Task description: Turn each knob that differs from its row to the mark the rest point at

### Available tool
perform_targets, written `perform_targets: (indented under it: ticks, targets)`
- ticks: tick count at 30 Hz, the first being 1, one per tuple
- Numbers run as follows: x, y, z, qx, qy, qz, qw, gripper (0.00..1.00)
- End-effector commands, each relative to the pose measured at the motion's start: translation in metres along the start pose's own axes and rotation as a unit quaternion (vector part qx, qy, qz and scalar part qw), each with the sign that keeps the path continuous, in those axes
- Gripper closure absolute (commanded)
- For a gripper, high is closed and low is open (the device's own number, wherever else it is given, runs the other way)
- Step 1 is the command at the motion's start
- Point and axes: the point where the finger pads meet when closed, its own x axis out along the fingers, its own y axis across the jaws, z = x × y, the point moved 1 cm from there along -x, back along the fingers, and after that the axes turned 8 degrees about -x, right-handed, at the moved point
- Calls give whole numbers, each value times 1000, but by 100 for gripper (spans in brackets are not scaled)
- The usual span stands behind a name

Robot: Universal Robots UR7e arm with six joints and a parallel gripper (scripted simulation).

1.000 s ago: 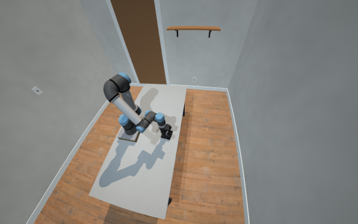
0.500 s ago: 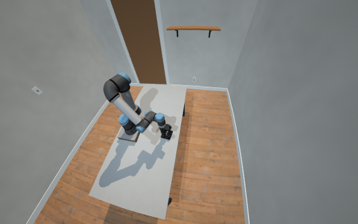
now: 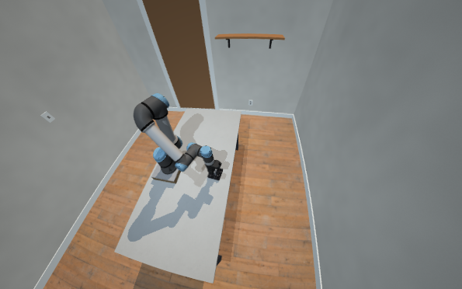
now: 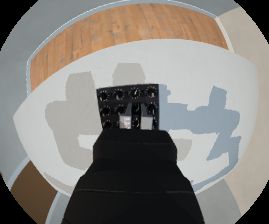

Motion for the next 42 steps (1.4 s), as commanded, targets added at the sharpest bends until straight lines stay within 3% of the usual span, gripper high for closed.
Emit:
perform_targets:
  ticks: [1, 15, 32, 33, 42]
  targets:
    - [0, 0, 0, -38, 1, 0, 999, 70]
    - [0, 0, 0, -138, 1, 0, 990, 70]
    - [0, 0, 0, -146, 1, 0, 989, 70]
    - [0, 0, 0, -146, 1, 0, 989, 54]
    - [0, 0, 0, -146, 1, 0, 989, 54]
